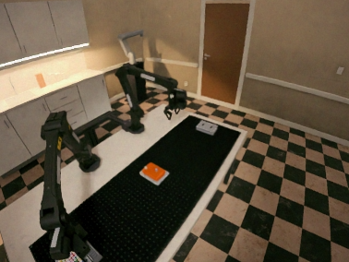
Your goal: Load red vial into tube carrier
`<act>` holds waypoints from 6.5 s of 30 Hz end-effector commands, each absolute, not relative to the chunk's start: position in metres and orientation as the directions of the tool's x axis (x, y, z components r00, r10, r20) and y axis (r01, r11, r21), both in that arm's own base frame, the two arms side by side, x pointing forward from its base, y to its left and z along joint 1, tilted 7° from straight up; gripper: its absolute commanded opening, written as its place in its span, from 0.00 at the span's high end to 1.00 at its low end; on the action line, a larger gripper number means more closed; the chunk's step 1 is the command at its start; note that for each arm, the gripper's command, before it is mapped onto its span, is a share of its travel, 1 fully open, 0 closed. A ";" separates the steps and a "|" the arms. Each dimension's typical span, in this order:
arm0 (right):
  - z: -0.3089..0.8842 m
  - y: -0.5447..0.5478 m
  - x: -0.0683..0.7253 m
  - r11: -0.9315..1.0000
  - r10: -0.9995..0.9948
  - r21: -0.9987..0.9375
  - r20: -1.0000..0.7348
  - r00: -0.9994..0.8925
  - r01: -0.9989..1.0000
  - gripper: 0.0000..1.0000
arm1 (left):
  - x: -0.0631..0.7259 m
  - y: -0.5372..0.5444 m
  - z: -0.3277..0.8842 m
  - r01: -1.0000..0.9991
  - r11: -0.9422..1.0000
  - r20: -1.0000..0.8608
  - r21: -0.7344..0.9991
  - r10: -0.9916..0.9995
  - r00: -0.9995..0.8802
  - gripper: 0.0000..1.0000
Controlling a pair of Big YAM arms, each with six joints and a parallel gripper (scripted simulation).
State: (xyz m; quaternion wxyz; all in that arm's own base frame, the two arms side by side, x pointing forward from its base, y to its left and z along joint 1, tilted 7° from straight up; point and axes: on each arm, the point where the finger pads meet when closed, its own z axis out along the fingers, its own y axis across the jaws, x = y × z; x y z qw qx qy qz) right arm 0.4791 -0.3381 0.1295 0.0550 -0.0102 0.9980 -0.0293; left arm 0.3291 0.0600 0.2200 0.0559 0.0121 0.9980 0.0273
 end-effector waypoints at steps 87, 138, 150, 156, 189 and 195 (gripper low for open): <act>0.125 -0.344 0.491 0.997 -0.026 -0.075 -0.133 -0.991 -0.016 0.83 | 0.347 0.063 0.239 0.030 0.998 -0.142 0.062 0.039 -0.989 0.00; 0.144 -0.342 0.494 0.997 -0.026 -0.078 -0.141 -0.990 -0.015 0.92 | 0.347 0.063 0.239 0.030 0.998 -0.142 0.062 0.039 -0.989 0.00; 0.154 -0.342 0.494 0.997 -0.027 -0.081 -0.144 -0.989 -0.015 0.92 | 0.347 0.063 0.239 0.030 0.998 -0.142 0.062 0.039 -0.989 0.00; 0.156 -0.344 0.495 0.997 -0.027 -0.081 -0.145 -0.989 -0.015 0.92 | 0.347 0.063 0.239 0.030 0.998 -0.142 0.062 0.039 -0.989 0.00; 0.168 -0.344 0.492 0.997 -0.026 -0.074 -0.135 -0.991 -0.016 0.92 | 0.347 0.063 0.239 0.030 0.998 -0.142 0.062 0.039 -0.989 0.00; 0.185 -0.343 0.491 0.996 -0.027 -0.087 -0.152 -0.988 -0.014 0.92 | 0.347 0.063 0.239 0.030 0.998 -0.142 0.062 0.039 -0.989 0.00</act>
